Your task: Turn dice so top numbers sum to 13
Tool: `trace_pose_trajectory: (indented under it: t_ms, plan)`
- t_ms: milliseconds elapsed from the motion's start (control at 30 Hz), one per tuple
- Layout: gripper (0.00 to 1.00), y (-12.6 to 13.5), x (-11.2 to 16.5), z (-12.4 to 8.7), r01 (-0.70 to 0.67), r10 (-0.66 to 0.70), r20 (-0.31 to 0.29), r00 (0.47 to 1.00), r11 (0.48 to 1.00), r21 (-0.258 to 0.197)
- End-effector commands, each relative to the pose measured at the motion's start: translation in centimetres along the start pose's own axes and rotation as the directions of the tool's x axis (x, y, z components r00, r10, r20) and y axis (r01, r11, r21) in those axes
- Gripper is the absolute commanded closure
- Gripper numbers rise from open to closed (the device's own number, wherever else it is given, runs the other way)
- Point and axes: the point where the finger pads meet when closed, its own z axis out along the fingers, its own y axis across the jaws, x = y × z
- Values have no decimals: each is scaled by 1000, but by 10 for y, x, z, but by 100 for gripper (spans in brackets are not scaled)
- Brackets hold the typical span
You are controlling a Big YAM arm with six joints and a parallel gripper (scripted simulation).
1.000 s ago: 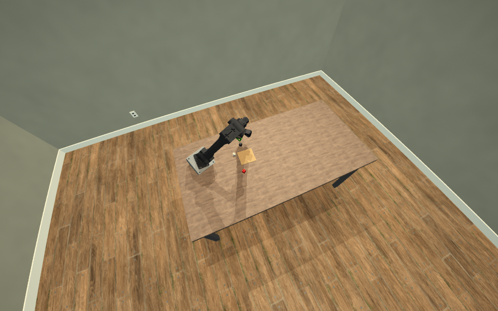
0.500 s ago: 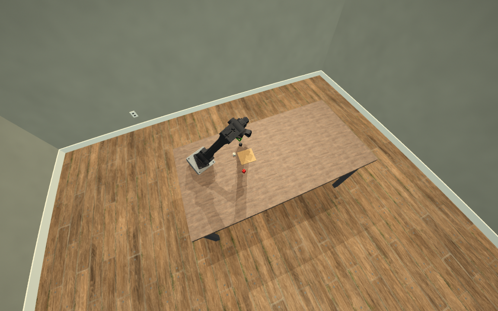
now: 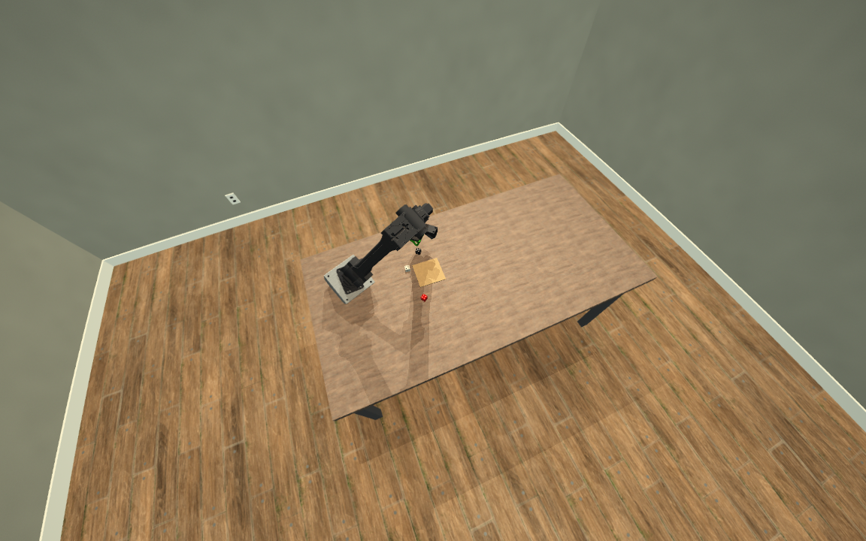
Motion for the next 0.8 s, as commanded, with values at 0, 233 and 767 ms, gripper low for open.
trace_pose_trajectory:
  t_ms: [0, 233, 767]
  plan:
    - [61, -1, 1, 9, -21, 21, 2, 1000, 1000, 10]
    - [61, -3, 1, 13, -34, 34, 1, 999, 999, 14]
    - [61, -4, 1, 31, -15, 15, 1, 1000, 1000, 15]
